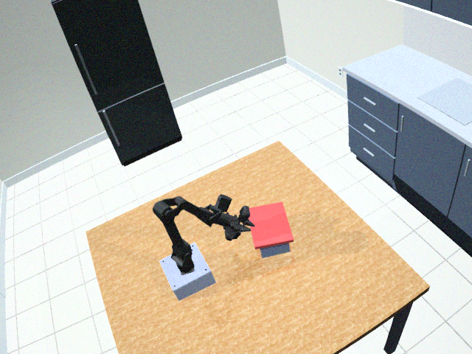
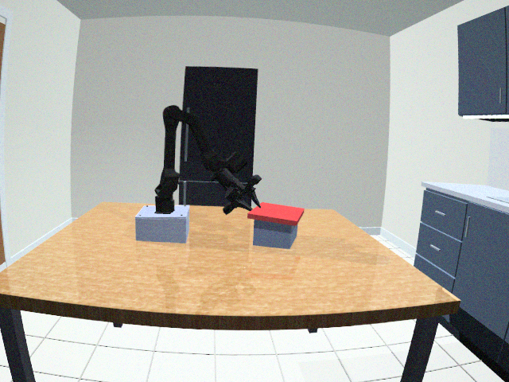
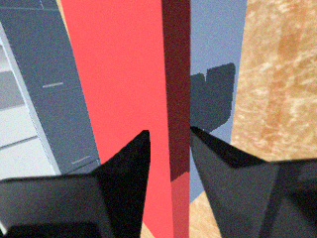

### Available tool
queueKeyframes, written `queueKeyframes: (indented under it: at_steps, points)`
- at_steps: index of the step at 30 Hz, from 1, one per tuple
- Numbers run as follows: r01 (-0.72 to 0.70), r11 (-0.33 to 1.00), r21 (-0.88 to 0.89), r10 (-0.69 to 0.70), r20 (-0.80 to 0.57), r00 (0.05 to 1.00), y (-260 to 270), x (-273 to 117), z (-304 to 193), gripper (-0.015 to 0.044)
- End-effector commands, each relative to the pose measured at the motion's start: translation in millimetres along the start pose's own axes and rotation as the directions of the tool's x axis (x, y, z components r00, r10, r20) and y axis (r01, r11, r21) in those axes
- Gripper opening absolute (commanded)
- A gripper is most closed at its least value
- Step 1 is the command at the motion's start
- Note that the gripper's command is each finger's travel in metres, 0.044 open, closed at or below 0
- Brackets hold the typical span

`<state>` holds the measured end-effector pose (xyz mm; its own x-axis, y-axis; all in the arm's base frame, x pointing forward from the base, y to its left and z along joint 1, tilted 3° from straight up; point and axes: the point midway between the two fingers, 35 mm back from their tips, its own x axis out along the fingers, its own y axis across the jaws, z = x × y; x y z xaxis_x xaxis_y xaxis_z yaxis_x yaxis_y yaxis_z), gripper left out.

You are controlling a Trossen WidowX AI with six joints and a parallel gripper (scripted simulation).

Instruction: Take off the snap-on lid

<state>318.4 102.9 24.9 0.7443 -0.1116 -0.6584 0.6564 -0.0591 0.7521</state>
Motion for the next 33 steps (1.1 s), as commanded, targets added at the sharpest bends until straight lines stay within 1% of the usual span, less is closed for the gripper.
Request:
queueKeyframes:
  at_steps: [1, 33]
  points:
    - [-0.002, 1.0, 0.002, 0.002, 0.001, 1.0, 1.4, -1.3, 0.0, 0.0]
    - [-0.002, 1.0, 0.0, 0.002, 0.0, 1.0, 5.0, -3.3, -0.2, 0.0]
